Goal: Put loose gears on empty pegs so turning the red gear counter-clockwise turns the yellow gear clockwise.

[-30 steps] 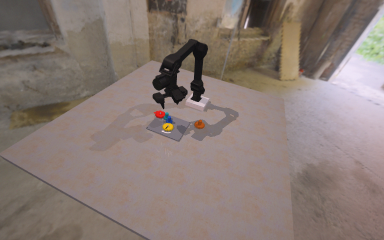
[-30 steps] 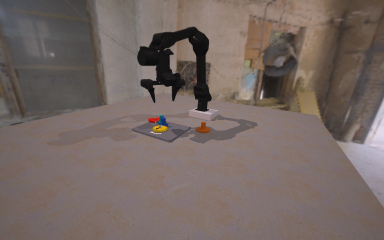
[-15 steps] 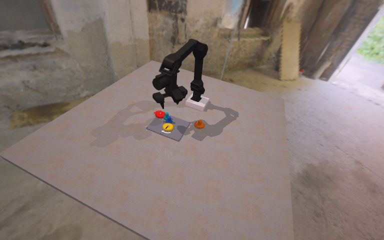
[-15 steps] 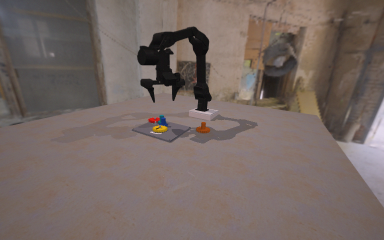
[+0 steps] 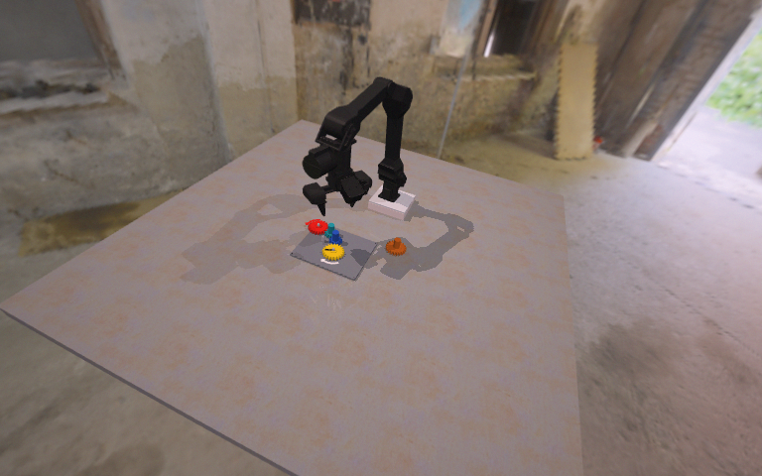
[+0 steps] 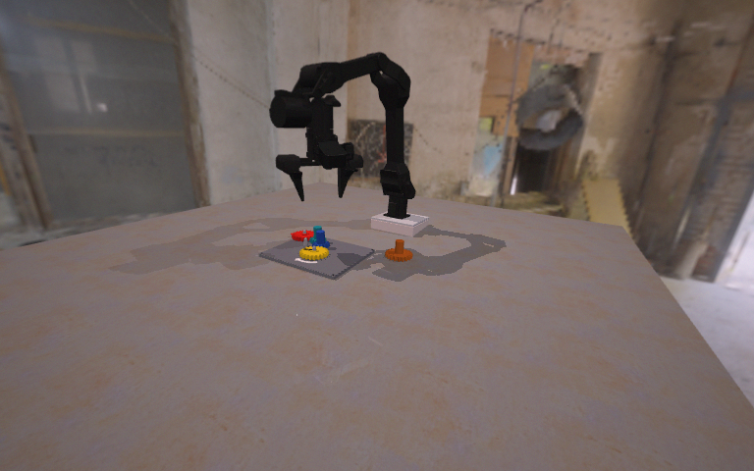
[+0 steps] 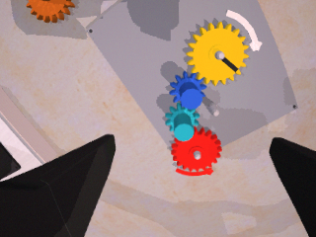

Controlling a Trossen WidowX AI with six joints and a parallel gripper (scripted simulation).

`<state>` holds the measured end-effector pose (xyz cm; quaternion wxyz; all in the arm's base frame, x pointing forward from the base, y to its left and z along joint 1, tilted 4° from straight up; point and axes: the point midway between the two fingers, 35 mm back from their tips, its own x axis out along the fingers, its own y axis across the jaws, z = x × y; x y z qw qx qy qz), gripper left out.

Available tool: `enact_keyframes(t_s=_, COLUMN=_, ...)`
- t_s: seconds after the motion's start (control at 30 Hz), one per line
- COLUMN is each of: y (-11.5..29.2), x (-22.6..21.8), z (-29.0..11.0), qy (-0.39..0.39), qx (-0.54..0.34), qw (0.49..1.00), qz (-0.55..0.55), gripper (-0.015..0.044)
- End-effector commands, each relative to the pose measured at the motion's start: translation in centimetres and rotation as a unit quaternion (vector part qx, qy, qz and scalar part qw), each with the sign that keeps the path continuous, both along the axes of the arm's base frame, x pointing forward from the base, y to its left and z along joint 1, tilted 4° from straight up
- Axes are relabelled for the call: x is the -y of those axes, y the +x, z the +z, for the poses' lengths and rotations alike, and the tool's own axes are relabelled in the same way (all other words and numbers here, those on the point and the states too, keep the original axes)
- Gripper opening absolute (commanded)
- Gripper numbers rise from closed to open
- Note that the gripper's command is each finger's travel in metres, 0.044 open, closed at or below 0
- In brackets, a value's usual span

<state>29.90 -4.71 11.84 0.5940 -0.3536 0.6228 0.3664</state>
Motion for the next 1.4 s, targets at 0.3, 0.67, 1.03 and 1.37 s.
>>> enact_keyframes(t_s=0.3, y=0.3, x=-1.0, z=0.3, qy=0.001, qx=0.004, qw=1.0, qz=-0.001, gripper=0.044)
enact_keyframes(t_s=0.67, y=-1.5, x=-17.9, z=3.1, qy=0.019, qx=0.011, qw=1.0, qz=0.005, gripper=0.044)
enact_keyframes(t_s=1.03, y=-10.2, x=-29.9, z=5.1, qy=0.015, qx=-0.003, qw=1.0, qz=-0.002, gripper=0.044)
enact_keyframes(t_s=1.37, y=-10.4, x=-30.1, z=5.1, qy=0.014, qx=-0.003, qw=1.0, qz=-0.002, gripper=0.044)
